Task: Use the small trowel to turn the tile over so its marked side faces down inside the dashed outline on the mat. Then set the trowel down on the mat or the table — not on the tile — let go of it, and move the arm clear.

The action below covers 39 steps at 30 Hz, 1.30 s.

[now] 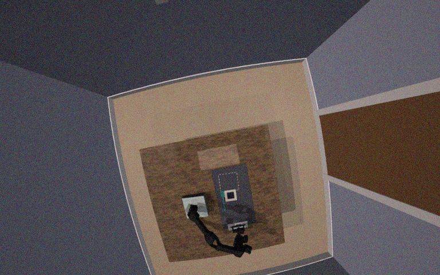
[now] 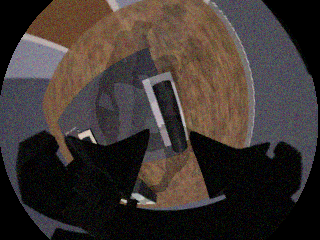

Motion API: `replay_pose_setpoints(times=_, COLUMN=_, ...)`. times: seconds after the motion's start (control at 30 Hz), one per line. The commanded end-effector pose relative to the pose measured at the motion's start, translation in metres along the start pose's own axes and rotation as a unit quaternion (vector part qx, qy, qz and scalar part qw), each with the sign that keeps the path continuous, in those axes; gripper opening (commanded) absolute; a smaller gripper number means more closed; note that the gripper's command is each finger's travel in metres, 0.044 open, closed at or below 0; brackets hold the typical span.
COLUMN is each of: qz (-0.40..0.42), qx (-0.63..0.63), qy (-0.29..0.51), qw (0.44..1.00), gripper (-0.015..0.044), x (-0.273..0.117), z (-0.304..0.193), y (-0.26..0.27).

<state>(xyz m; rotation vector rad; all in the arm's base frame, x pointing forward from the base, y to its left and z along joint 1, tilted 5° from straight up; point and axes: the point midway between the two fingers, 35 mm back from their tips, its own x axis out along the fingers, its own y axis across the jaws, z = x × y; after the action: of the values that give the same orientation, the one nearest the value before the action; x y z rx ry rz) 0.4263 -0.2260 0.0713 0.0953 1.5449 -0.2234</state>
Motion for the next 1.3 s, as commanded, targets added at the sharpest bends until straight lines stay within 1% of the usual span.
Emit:
replay_pose_setpoints(times=0.0, qz=0.002, qx=-0.075, qy=-0.002, qw=0.997, gripper=0.027, x=0.0, z=0.004, y=-0.002)
replay_pose_setpoints(times=0.23, qz=0.001, qx=-0.184, qy=-0.004, qw=0.983, gripper=0.027, x=0.0, z=0.009, y=-0.006)
replay_pose_setpoints(times=0.5, qz=0.001, qx=-0.186, qy=-0.004, qw=0.982, gripper=0.027, x=0.001, z=0.009, y=-0.006)
replay_pose_setpoints(times=1.27, qz=0.011, qx=-0.186, qy=0.016, qw=0.982, gripper=0.027, x=0.038, z=0.011, y=-0.007)
